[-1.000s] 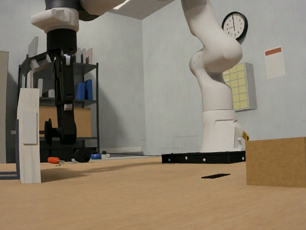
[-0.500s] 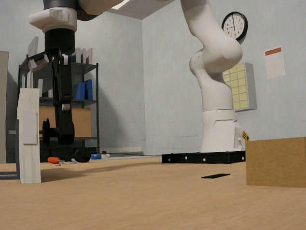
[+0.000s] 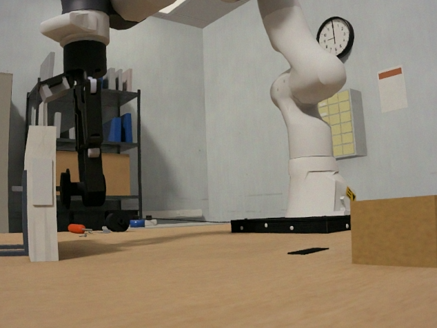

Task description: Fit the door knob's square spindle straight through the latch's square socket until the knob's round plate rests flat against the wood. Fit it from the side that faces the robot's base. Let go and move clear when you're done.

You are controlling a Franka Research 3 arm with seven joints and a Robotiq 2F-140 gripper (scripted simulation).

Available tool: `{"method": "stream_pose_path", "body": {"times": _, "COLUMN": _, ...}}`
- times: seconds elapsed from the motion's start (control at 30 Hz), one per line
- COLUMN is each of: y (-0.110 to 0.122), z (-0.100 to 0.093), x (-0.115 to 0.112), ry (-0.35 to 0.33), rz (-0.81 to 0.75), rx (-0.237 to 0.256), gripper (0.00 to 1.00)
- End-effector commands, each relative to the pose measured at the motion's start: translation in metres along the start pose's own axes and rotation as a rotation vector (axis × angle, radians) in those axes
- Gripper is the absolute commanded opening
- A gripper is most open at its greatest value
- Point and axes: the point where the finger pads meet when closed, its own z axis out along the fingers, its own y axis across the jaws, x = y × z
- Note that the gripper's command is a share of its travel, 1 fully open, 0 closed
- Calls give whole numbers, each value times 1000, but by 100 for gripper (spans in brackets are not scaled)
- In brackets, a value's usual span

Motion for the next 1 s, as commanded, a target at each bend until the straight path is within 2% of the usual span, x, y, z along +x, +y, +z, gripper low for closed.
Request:
{"method": "stream_pose_path", "body": {"times": 0.0, "y": 0, "z": -4, "x": 4, "ry": 7, "rz": 4, "rx": -2, "gripper": 42}}
{"method": "stream_pose_path", "body": {"times": 0.97, "y": 1, "z": -4, "x": 11, "ry": 7, "rz": 4, "rx": -2, "gripper": 42}}
